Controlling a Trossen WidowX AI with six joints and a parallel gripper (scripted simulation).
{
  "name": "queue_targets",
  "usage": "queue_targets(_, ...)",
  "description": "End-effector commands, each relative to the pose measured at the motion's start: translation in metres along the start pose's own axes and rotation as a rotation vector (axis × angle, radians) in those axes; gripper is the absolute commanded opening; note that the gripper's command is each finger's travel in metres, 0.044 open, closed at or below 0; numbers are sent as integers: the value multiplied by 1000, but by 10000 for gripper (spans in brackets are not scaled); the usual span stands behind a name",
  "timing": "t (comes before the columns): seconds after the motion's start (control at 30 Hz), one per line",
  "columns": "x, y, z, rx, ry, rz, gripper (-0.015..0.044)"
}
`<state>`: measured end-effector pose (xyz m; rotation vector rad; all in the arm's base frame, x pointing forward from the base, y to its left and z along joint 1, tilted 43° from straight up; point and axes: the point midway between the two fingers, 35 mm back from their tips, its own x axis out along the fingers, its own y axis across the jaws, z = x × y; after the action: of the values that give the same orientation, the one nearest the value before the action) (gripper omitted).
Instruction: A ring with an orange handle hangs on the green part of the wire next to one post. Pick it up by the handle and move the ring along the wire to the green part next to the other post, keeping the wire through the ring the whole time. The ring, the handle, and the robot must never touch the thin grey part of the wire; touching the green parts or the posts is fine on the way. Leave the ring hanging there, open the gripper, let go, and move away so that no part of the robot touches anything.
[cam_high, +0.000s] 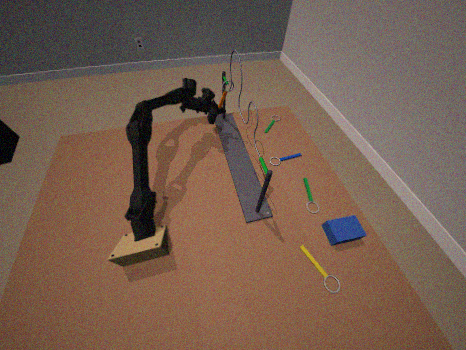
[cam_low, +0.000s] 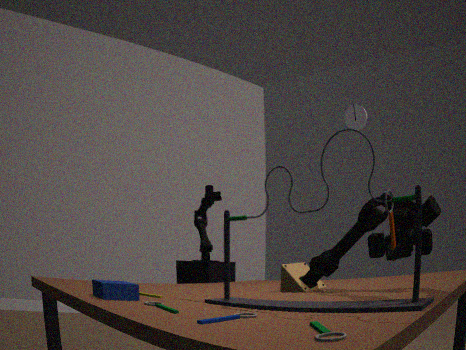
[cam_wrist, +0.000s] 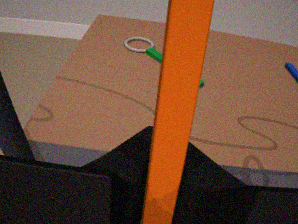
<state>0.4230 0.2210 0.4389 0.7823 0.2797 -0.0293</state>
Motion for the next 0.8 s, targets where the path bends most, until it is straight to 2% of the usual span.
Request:
queue_targets(0.0,-10,-5,1,-4,73,-4,-150)
queue_targets(0.17,-18,-14,1,-35,136,-20,-150)
queue_targets(0.77,-19,-60,6,-273,133,-138,-150)
